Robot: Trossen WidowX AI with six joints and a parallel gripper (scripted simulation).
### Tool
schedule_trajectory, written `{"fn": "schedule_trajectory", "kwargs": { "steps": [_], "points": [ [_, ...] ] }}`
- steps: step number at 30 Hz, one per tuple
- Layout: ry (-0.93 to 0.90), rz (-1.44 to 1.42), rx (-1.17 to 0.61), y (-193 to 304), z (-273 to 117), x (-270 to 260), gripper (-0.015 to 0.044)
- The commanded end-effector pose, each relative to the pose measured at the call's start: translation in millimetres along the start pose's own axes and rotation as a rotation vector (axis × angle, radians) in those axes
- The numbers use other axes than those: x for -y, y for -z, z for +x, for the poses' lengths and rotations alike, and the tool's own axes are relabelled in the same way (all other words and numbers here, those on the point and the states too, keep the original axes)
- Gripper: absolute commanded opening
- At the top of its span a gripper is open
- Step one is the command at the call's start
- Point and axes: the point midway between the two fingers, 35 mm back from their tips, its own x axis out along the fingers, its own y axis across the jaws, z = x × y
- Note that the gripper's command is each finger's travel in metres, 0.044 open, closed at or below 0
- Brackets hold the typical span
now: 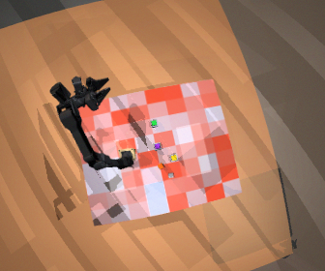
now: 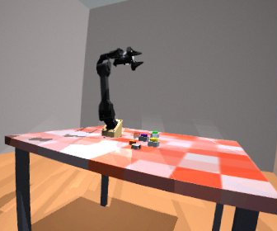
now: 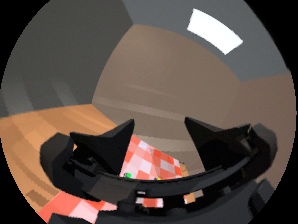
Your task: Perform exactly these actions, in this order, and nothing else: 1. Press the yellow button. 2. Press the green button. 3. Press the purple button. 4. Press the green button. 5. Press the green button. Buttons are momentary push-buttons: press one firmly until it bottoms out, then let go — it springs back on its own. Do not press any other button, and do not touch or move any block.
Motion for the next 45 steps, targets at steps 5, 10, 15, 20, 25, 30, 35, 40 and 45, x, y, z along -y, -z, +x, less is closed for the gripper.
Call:
{"fn": "schedule_trajectory", "kwargs": {
  "steps": [5,10,15,20,25,30,35,40,45],
  "points": [
    [-0.093,-0.036,-0.123,37,56,7,0.04],
    [-0.126,-0.01,-0.299,92,119,21,0.04],
    [-0.167,0.044,-0.529,174,179,41,0.04],
    [-0.204,0.124,-0.776,267,214,61,0.04],
    [-0.236,0.234,-1.044,367,223,81,0.04],
    [-0.257,0.382,-1.338,465,201,98,0.04],
    [-0.263,0.558,-1.638,546,153,108,0.04],
    [-0.262,0.603,-1.707,561,139,110,0.04],
    [-0.261,0.604,-1.706,594,136,90,0.0295]
  ]
}}
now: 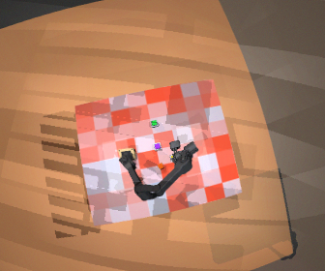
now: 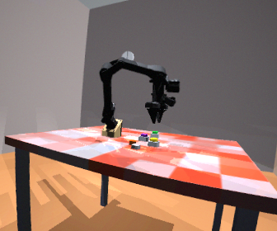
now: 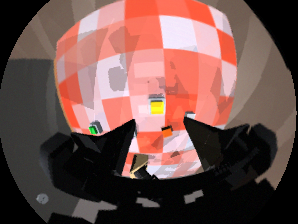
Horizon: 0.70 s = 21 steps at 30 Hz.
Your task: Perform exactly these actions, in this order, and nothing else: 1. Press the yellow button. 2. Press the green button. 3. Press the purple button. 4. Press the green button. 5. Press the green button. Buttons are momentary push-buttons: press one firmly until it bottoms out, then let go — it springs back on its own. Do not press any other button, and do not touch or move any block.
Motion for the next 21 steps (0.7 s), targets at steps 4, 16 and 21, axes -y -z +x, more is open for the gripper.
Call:
{"fn": "schedule_trajectory", "kwargs": {
  "steps": [4,16,21],
  "points": [
    [0.003,0.001,-0.02,6,51,3,0.019],
    [0.003,0.001,-0.02,6,51,3,0.002],
    [0.003,0.001,-0.02,6,53,3,0.002]
  ]
}}
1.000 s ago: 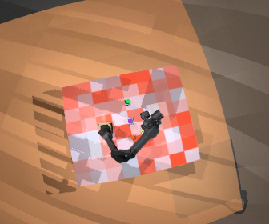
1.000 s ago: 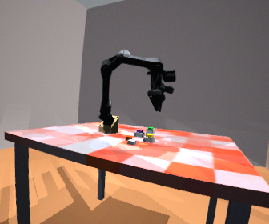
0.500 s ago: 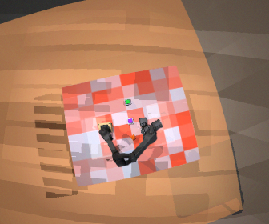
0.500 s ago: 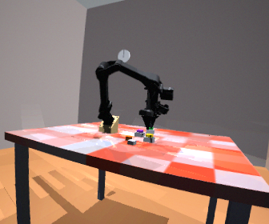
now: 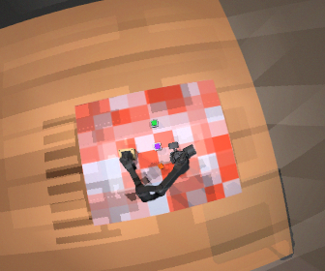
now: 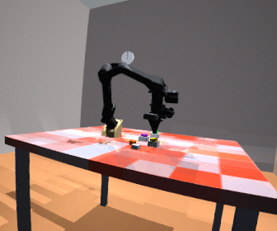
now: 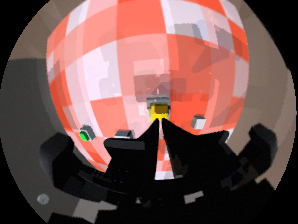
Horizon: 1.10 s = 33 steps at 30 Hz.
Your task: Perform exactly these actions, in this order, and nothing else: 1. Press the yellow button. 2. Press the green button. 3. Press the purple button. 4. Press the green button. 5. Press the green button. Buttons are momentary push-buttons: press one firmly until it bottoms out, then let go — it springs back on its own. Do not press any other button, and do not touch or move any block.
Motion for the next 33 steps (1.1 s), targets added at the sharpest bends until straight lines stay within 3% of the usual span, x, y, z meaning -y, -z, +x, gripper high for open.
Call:
{"fn": "schedule_trajectory", "kwargs": {
  "steps": [1,18,33],
  "points": [
    [0.005,-0.004,0.002,0,3,1,0.002],
    [0.007,-0.004,0.002,0,30,1,0.002],
    [0.007,-0.003,0.002,0,31,1,0.002]
  ]
}}
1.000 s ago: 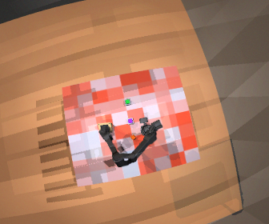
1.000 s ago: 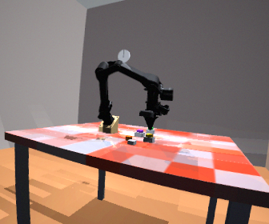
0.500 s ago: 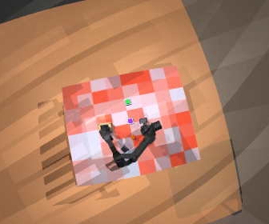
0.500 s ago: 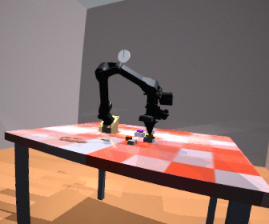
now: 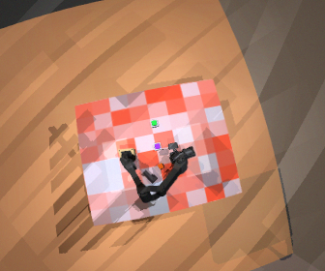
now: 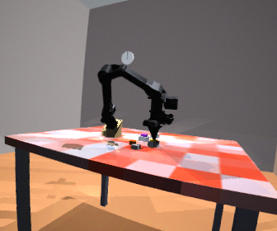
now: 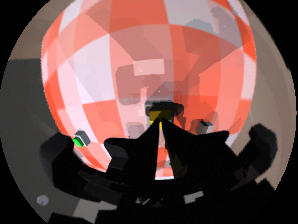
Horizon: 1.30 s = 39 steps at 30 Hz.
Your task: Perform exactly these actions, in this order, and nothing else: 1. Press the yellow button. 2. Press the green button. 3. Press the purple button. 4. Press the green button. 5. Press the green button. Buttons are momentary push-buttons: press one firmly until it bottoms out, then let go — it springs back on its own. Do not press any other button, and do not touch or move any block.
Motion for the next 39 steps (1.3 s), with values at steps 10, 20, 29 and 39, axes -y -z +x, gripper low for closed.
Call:
{"fn": "schedule_trajectory", "kwargs": {
  "steps": [10,20,29,39],
  "points": [
    [0.004,-0.006,0.0,0,-32,0,0.002],
    [0.002,-0.007,-0.001,0,-93,0,0.002],
    [-0.035,-0.015,0.009,4,-103,-95,0.002],
    [-0.019,-0.01,-0.002,80,-98,-259,0.002]
  ]
}}
